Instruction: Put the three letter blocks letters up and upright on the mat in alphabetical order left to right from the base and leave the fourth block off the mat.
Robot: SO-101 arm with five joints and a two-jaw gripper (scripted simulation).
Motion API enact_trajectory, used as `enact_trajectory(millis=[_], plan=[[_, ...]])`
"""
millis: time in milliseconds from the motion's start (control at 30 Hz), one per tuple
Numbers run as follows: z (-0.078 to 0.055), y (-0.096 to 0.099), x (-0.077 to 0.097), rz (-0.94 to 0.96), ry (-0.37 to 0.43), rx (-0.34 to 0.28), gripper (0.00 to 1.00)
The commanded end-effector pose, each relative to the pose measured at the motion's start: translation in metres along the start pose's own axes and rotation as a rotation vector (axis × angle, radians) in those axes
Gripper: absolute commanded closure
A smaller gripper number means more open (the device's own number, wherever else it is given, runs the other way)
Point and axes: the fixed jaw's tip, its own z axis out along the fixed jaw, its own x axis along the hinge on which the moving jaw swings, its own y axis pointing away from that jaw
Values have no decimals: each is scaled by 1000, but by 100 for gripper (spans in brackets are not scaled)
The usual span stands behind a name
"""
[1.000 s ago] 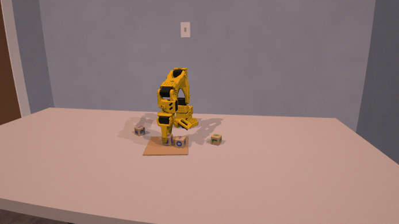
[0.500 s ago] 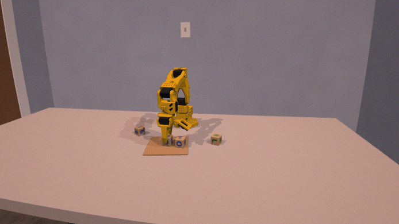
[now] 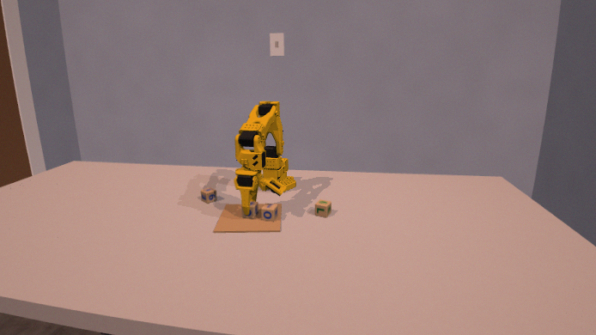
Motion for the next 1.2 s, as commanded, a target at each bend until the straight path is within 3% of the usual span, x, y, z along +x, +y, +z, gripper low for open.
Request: enact_trajectory(millis=[0, 633, 1000, 1167], plan=[[-9, -10, 0, 0, -1, 67, 81], [-9, -10, 0, 0, -1, 67, 65], [-10, -10, 0, 0, -1, 67, 64], [-16, -11, 0, 0, -1, 67, 64]])
